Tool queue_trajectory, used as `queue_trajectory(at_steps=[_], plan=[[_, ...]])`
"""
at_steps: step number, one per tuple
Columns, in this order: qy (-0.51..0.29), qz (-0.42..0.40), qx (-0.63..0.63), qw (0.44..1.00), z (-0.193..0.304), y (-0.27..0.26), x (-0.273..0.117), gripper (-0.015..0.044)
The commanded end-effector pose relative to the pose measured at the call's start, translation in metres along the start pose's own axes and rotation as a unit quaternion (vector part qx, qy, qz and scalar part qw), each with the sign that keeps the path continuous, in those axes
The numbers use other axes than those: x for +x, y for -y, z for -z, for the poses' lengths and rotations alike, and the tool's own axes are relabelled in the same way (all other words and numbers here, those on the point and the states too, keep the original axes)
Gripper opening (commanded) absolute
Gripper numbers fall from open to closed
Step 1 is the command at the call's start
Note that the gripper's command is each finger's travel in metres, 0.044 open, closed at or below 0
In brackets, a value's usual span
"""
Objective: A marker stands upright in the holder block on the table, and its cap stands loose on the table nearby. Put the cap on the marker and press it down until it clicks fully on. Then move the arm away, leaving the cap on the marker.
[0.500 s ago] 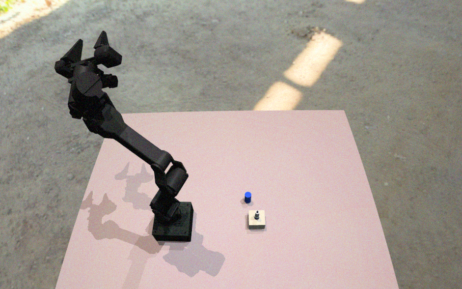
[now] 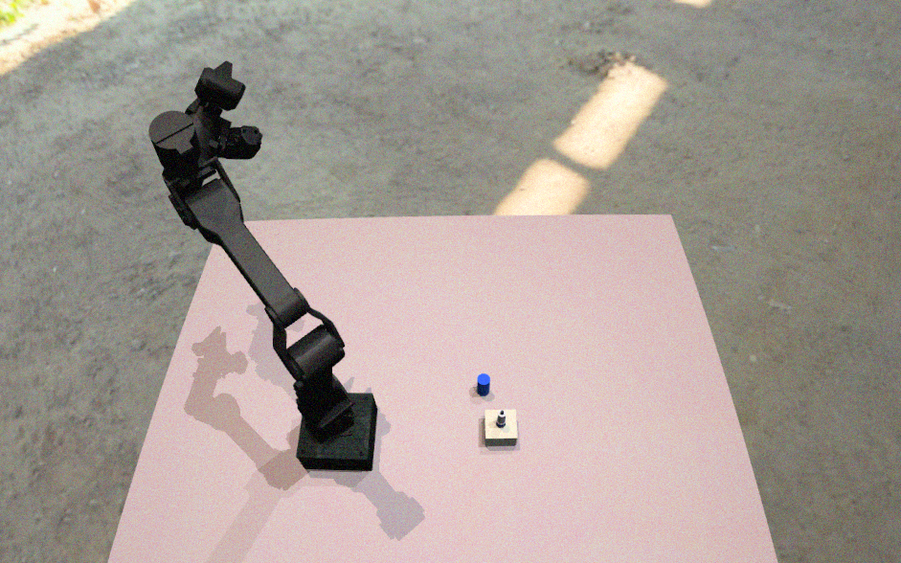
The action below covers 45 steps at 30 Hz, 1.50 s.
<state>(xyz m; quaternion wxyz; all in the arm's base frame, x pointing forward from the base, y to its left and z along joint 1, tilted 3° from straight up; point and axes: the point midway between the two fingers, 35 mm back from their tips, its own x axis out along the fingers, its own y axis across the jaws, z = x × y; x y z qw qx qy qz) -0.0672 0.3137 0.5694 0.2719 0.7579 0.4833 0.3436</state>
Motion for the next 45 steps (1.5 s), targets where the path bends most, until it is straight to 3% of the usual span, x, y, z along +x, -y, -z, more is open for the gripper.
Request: queue_trajectory(at_steps=[1, 12, 22, 32, 45], plan=[[0.059, 0.023, -0.127, 0.990, -0.048, 0.026, 0.036, 0.0237], [0.230, 0.117, -0.339, 0.905, -0.210, 0.042, 0.086, 0.0237], [0.353, 0.273, -0.416, 0.793, -0.370, 0.043, 0.067, 0.0237], [0.439, 0.443, -0.379, 0.684, -0.509, 0.034, -0.017, 0.0237], [0.473, 0.628, -0.167, 0.595, -0.607, 0.039, -0.199, 0.0237]])
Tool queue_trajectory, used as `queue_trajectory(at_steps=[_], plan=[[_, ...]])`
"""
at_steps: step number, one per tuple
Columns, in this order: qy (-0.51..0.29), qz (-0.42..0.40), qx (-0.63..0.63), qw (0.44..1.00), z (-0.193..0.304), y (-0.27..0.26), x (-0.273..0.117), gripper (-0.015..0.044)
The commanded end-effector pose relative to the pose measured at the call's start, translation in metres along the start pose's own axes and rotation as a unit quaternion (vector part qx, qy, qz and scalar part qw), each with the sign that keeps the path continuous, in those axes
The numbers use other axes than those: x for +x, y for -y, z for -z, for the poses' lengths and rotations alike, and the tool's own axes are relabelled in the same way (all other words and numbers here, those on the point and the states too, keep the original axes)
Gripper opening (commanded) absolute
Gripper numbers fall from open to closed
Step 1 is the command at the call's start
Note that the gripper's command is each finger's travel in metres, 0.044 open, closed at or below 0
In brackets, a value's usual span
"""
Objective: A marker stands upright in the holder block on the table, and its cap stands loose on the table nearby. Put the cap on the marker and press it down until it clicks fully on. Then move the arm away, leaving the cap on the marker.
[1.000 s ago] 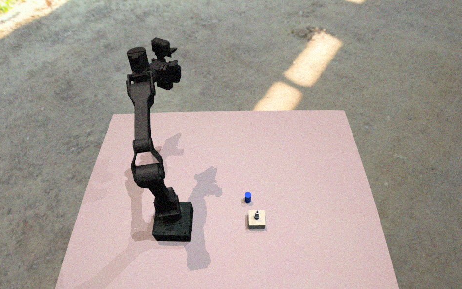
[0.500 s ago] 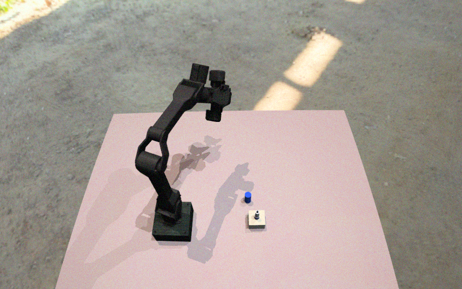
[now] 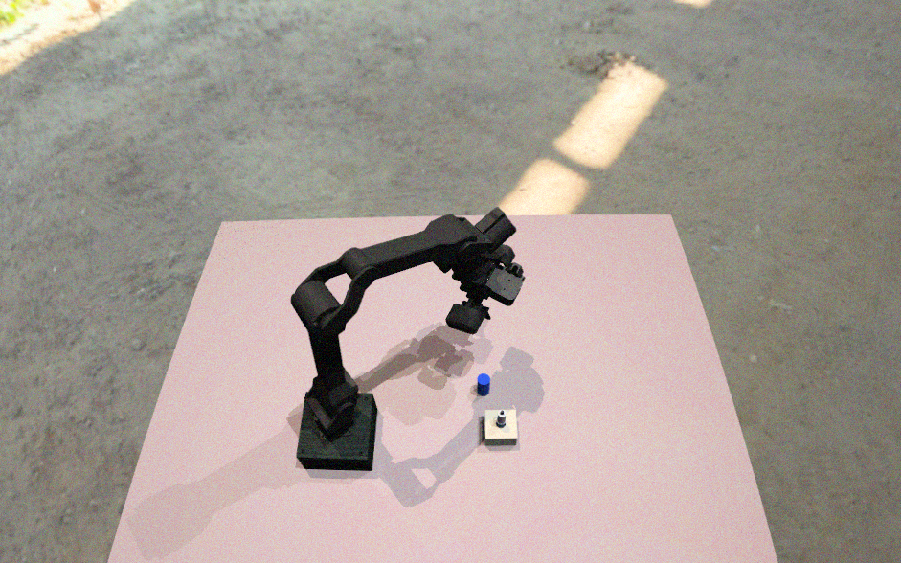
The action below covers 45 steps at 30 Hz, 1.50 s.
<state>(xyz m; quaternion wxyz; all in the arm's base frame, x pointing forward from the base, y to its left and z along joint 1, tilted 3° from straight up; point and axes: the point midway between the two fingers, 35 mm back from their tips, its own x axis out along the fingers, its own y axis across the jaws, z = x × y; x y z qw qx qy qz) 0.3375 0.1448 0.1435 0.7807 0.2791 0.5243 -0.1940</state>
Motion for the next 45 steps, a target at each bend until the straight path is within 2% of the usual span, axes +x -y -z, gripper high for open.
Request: queue_trajectory(at_steps=[1, 5, 12, 16, 24, 45], plan=[[-0.067, 0.089, 0.027, 0.993, -0.018, 0.063, 0.028, 0.0237], [-0.112, 0.130, 0.050, 0.984, -0.022, 0.099, 0.037, 0.0237], [-0.112, 0.130, 0.050, 0.984, -0.024, 0.098, 0.038, 0.0237], [-0.111, 0.130, 0.050, 0.984, -0.017, 0.106, 0.069, 0.0237], [-0.111, 0.130, 0.050, 0.984, -0.015, 0.110, 0.084, 0.0237], [-0.111, 0.130, 0.049, 0.984, -0.009, 0.115, 0.110, 0.0237]])
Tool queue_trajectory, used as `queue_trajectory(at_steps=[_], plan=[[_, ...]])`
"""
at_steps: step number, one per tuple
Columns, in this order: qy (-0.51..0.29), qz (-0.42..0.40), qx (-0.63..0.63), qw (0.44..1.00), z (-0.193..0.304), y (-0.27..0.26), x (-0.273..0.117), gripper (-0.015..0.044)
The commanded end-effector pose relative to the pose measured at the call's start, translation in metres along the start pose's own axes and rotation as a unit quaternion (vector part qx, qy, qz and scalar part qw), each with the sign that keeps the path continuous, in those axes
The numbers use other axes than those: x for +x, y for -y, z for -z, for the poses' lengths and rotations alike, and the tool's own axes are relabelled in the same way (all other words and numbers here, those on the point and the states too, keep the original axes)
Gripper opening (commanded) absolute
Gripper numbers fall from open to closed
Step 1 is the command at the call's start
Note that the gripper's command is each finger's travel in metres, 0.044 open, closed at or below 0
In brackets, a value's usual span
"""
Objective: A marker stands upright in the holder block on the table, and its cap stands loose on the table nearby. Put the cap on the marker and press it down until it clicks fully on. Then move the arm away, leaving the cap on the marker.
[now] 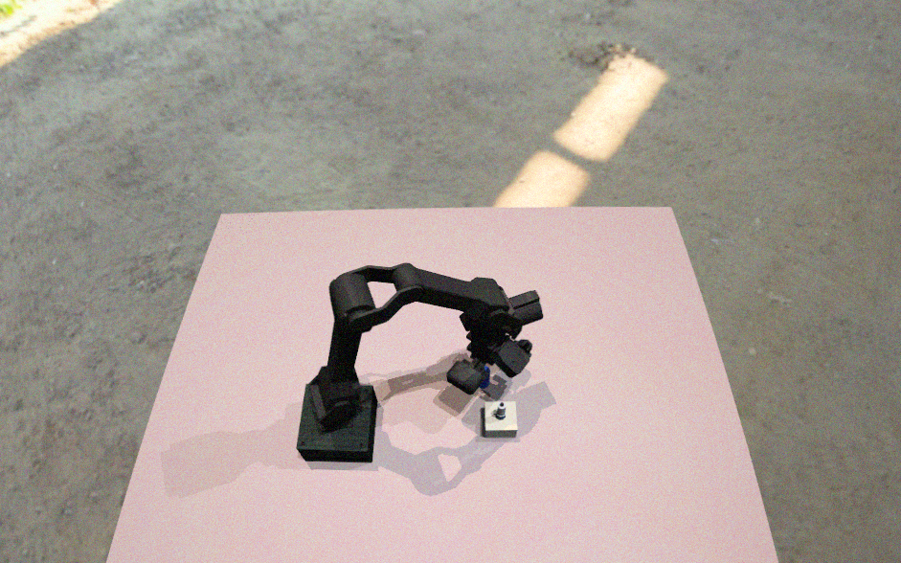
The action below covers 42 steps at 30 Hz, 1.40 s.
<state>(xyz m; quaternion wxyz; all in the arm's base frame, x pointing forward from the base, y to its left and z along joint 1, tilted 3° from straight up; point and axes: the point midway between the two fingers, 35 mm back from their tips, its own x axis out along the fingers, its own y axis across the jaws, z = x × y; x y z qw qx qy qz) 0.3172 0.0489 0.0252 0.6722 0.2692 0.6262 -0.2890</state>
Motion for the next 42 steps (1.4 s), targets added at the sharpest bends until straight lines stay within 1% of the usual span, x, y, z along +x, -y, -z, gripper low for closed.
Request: queue_trajectory(at_steps=[1, 20, 25, 33, 35, 42], plan=[[-0.003, 0.001, -0.004, 1.000, 0.001, 0.000, 0.009, 0.0237], [-0.003, 0.001, -0.003, 1.000, 0.002, 0.002, 0.035, 0.0237], [-0.003, 0.001, -0.003, 1.000, 0.001, 0.002, 0.035, 0.0105], [-0.003, 0.001, -0.003, 1.000, 0.001, 0.002, 0.035, 0.0052], [-0.003, 0.001, -0.003, 1.000, 0.001, 0.001, 0.033, 0.0000], [-0.003, 0.001, -0.003, 1.000, 0.000, 0.000, 0.007, 0.0000]])
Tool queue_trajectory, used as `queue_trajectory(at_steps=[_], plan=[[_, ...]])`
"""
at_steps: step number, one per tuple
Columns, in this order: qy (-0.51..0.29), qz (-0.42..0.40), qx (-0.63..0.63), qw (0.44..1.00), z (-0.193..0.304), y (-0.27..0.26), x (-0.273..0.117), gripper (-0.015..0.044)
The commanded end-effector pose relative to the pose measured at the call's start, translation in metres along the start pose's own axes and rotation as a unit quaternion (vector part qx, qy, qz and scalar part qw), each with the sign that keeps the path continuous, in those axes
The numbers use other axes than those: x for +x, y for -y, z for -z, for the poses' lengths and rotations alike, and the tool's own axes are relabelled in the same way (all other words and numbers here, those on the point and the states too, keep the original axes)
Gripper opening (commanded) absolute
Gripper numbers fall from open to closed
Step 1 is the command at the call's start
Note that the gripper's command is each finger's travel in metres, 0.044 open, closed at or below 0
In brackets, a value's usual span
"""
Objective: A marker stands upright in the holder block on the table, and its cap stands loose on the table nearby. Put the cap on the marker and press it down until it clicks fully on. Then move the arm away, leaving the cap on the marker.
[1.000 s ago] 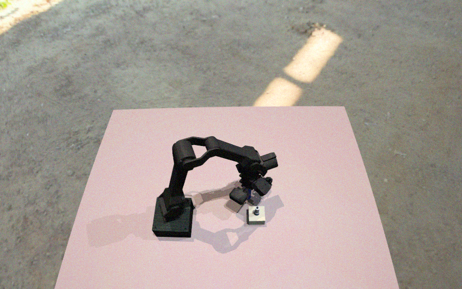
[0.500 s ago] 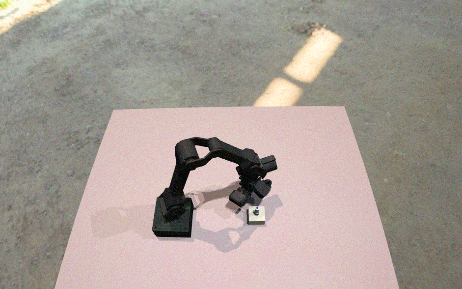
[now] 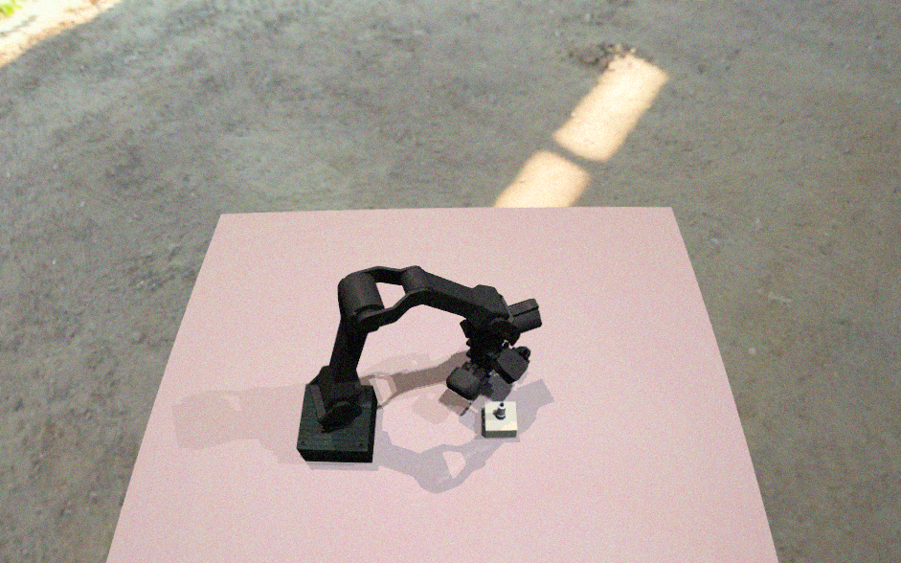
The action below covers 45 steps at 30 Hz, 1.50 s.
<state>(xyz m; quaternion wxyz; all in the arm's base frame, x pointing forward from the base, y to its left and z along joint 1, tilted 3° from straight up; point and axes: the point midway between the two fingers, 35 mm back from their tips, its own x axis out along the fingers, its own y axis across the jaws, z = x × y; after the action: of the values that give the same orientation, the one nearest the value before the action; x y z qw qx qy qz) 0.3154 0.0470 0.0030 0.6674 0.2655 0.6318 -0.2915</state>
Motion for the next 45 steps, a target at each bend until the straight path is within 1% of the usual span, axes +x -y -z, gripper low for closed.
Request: queue_trajectory(at_steps=[1, 8, 13, 37, 45], plan=[[0.002, -0.005, -0.002, 1.000, -0.001, -0.002, -0.019, 0.0000], [0.002, -0.006, -0.002, 1.000, -0.001, -0.001, -0.045, 0.0000], [0.002, -0.005, -0.002, 1.000, -0.003, 0.000, -0.049, 0.0000], [0.005, -0.004, -0.002, 1.000, -0.072, 0.049, -0.096, 0.0000], [0.005, -0.003, -0.002, 1.000, -0.083, 0.060, -0.105, 0.0000]])
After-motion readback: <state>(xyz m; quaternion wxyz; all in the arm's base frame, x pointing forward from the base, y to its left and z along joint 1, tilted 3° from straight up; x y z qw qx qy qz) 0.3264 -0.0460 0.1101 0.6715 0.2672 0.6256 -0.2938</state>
